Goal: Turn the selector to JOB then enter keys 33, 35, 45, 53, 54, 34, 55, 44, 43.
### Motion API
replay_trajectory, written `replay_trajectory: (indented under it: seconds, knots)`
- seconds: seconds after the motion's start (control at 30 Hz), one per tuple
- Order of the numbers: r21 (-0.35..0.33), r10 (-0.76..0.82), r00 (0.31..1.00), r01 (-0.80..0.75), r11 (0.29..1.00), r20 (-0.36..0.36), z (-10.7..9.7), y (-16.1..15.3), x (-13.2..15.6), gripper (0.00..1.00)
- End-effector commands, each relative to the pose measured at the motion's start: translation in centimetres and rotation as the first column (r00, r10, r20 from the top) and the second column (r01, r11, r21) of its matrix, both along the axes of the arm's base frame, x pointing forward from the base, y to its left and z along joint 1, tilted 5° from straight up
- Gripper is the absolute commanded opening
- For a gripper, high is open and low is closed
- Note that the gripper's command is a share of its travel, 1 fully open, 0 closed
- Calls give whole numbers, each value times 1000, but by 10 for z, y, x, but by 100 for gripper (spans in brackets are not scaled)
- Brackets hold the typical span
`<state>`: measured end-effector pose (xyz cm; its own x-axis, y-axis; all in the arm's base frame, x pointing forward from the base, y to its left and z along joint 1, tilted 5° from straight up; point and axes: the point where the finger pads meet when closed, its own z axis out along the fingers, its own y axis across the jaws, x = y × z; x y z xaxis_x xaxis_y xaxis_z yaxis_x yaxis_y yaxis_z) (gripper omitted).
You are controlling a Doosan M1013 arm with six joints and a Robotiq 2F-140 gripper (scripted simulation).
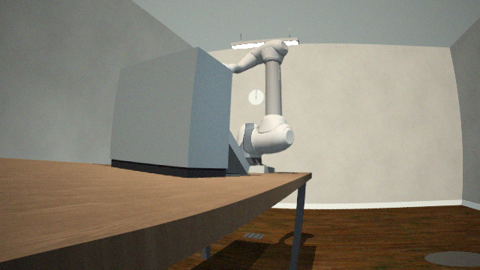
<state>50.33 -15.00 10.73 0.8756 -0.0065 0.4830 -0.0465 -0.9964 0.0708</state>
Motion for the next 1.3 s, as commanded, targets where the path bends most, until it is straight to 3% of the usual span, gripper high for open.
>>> replay_trajectory:
  seconds: [0.0, 0.5, 0.53, 1.27]
  knots:
    - [1, 5, 1000, -5, 1000, -3, -3, 3, -1, 33]
    - [1, 5, 1000, -5, 1000, -3, -3, 3, -1, 33]
    - [1, 5, 1000, -5, 1000, -3, -3, 3, -1, 0]
    - [1, 5, 1000, -5, 1000, -3, -3, 3, -1, 0]
